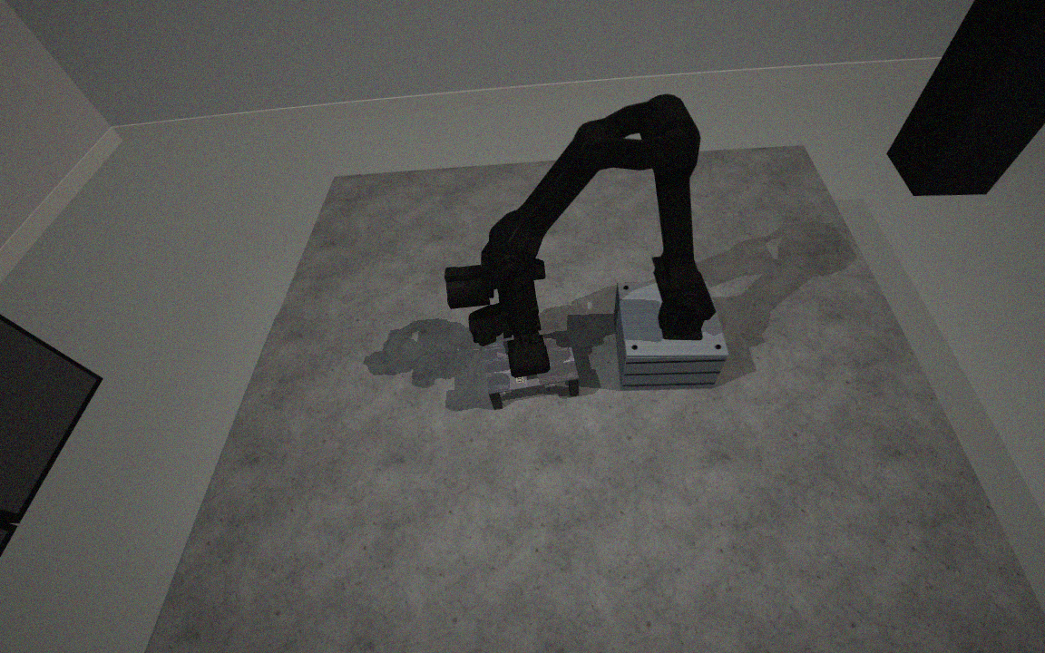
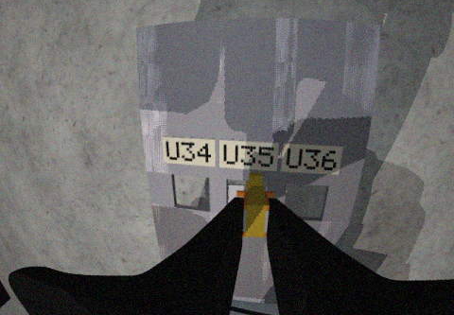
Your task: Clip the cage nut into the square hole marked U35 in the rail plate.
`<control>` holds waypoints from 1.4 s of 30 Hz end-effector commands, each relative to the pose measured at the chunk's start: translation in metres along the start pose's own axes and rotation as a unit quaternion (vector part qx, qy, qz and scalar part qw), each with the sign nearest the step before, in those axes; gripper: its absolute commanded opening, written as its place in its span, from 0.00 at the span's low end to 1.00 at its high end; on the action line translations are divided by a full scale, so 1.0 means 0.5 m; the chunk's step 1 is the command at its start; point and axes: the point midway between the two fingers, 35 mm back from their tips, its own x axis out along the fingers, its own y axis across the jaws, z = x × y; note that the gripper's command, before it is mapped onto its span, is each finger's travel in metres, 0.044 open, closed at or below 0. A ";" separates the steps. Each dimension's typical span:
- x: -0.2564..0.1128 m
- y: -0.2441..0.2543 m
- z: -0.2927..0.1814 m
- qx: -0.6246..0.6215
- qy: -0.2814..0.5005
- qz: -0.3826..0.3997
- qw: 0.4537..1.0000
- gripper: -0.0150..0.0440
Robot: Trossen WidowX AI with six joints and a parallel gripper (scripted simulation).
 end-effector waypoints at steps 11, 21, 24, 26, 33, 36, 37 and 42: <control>0.001 -0.004 0.001 0.002 -0.001 0.010 1.000 0.30; 0.002 -0.001 0.001 0.002 -0.001 -0.004 1.000 0.30; 0.002 -0.001 0.001 0.002 -0.001 -0.005 1.000 0.30; 0.002 0.000 0.001 0.002 -0.001 -0.007 1.000 0.30; 0.002 0.002 0.001 0.002 -0.001 -0.019 1.000 0.30; 0.002 0.002 0.001 0.002 -0.001 -0.021 1.000 0.30; 0.002 0.003 0.001 0.002 -0.001 -0.022 1.000 0.30; 0.002 0.004 0.001 0.002 -0.001 -0.029 1.000 0.30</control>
